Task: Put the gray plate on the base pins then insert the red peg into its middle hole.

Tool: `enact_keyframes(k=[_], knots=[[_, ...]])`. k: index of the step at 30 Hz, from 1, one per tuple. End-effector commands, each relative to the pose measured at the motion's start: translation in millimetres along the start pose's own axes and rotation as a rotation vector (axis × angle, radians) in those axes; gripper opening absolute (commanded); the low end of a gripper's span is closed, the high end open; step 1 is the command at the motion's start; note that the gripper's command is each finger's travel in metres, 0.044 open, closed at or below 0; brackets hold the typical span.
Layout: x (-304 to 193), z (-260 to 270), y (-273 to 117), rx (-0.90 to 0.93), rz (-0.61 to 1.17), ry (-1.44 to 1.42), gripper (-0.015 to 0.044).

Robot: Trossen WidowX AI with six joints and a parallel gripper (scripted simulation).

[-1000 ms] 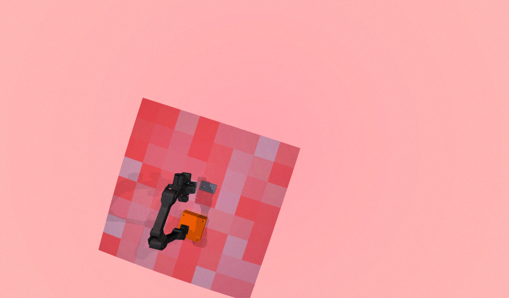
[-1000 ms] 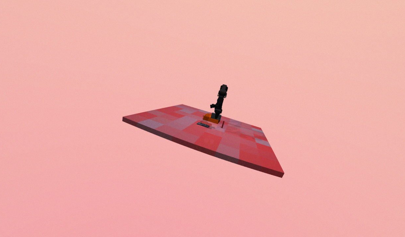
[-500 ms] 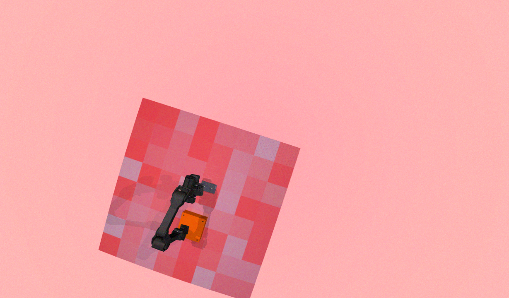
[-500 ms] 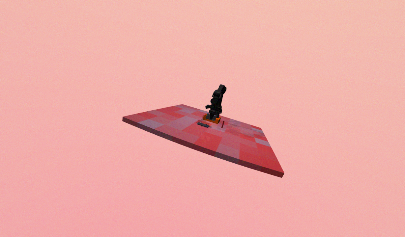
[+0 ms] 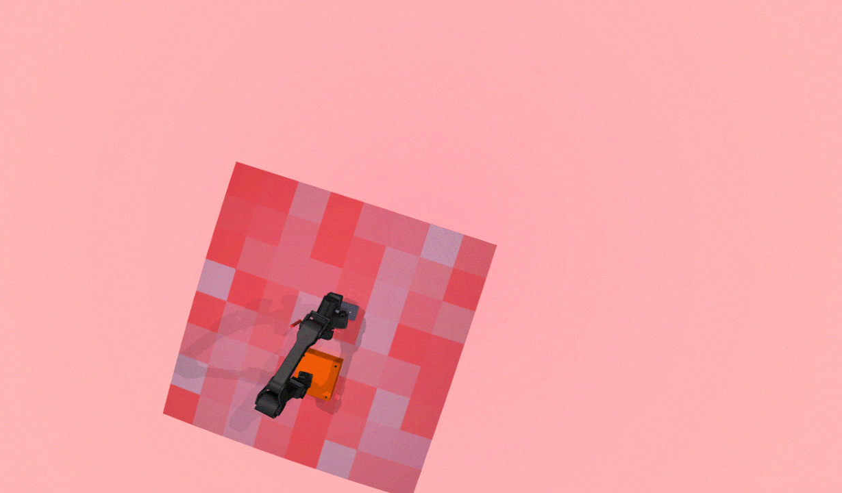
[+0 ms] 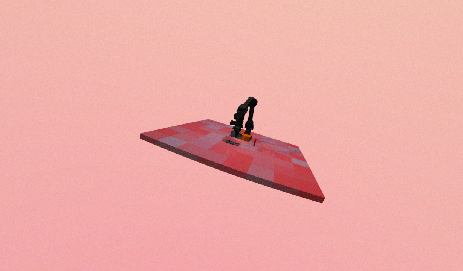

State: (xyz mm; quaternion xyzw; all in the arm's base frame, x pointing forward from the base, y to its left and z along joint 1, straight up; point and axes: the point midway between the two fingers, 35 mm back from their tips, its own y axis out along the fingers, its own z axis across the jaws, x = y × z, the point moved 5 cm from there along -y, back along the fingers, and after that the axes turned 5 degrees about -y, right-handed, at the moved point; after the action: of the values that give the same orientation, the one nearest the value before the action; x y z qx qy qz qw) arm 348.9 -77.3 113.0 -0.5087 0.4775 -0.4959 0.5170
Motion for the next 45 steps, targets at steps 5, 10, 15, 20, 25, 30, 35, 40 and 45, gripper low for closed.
enact_keyframes(k=[5,10,15,20,25,30,35,40,45], knots=[[17.8,-8.3,10.0,0.0,0.002,0.028,0.0],[17.8,-8.3,9.8,0.0,0.002,0.028,0.0],[17.7,-8.4,9.9,0.0,0.002,0.028,0.0],[17.7,-8.4,9.9,0.0,0.002,0.028,0.0],[17.7,-8.4,9.9,0.0,0.002,0.028,0.0],[17.7,-7.7,11.8,0.0,0.002,0.028,0.0],[17.7,-7.7,22.1,0.0,0.002,0.028,0.0],[17.7,-7.6,26.2,0.0,0.002,0.028,0.0],[17.7,-7.5,30.0,0.0,0.002,0.028,0.0]])
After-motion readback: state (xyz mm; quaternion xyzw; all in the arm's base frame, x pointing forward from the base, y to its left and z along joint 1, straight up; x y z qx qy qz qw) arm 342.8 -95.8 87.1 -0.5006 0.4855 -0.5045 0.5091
